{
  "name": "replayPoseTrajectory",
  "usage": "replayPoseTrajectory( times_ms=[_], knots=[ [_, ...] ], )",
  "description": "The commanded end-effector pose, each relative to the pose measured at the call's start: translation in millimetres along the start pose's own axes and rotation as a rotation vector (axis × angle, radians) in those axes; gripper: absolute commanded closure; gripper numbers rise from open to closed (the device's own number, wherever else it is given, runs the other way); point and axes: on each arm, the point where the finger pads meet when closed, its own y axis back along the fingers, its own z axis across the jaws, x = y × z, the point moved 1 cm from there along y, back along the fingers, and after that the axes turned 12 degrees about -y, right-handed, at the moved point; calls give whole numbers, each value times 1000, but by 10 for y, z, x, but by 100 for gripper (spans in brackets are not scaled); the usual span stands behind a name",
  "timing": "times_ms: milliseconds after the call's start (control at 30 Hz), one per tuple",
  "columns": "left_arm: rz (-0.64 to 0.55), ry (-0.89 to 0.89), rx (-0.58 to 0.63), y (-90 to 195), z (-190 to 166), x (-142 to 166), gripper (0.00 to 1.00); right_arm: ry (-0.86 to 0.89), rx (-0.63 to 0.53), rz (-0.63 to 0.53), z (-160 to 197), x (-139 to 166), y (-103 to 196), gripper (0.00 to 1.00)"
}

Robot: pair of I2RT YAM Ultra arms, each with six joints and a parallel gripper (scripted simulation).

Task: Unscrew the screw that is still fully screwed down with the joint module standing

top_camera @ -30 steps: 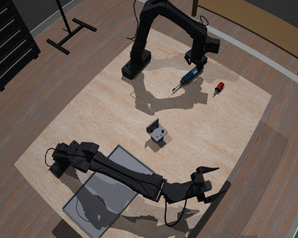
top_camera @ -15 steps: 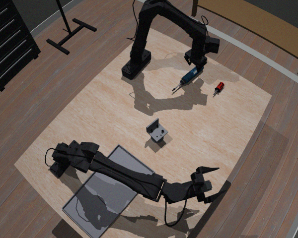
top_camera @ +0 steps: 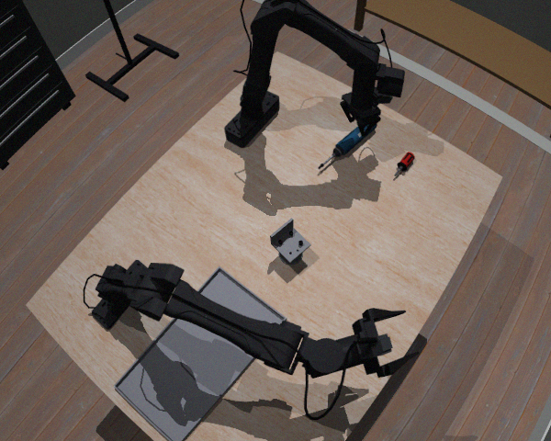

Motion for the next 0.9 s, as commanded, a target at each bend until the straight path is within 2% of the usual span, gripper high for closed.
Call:
replayPoseTrajectory(
  times_ms=[0, 233, 400, 800, 867],
  knots=[
    [-20, -116, 55, 218, -155, 41, 35, 3, -6, -6, 30, -72, 12, 14],
    [-12, -281, 105, 337, -281, 156, 35, 3, -6, -6, 30, -72, 12, 14],
    [5, -269, 96, 279, -249, 139, 35, 3, -6, -6, 30, -72, 12, 14],
    [-15, -565, 195, 550, -474, 378, 35, 3, -6, -6, 30, -72, 12, 14],
    [6, -559, 187, 486, -464, 373, 35, 3, -6, -6, 30, -72, 12, 14]
  ],
)
